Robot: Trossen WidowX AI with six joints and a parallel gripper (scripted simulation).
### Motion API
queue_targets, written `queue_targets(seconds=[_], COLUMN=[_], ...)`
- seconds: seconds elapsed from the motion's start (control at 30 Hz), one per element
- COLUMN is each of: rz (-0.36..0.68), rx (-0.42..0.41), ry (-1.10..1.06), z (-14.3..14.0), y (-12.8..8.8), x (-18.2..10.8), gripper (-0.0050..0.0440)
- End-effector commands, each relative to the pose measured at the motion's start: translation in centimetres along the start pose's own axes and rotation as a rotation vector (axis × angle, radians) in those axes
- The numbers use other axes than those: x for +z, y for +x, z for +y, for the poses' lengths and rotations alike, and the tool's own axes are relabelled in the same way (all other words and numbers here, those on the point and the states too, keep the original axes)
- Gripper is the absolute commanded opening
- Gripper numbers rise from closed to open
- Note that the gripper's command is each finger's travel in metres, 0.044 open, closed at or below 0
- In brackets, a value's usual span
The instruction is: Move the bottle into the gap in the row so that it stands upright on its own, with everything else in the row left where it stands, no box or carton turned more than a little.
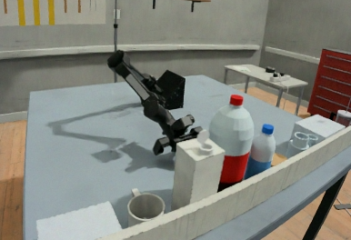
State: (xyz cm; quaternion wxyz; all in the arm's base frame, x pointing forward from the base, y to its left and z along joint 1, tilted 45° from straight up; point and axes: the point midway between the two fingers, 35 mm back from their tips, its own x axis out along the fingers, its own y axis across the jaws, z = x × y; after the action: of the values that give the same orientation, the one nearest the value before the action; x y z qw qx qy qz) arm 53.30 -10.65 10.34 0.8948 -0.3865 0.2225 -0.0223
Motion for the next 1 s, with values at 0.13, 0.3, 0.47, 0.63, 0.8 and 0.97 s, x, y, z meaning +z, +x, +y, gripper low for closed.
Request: queue_targets(seconds=[0.13,0.3,0.47,0.63,0.8,0.97], rz=[-0.030,-0.031,-0.013,-0.015,-0.015,-0.018], rx=[-0.029,-0.028,-0.015,-0.016,-0.015,-0.013], ry=[0.007,0.010,0.004,0.004,0.004,0.003], z=[-1.4,-1.3,-0.7,-0.7,-0.7,-0.7], y=[-2.1,-4.4,-4.0,-4.0,-4.0,-4.0], x=[4.5,8.4,7.6,7.7,7.7,7.7], gripper=[-0.0050,-0.0050,-0.0050,-0.0050,-0.0050,-0.0050])
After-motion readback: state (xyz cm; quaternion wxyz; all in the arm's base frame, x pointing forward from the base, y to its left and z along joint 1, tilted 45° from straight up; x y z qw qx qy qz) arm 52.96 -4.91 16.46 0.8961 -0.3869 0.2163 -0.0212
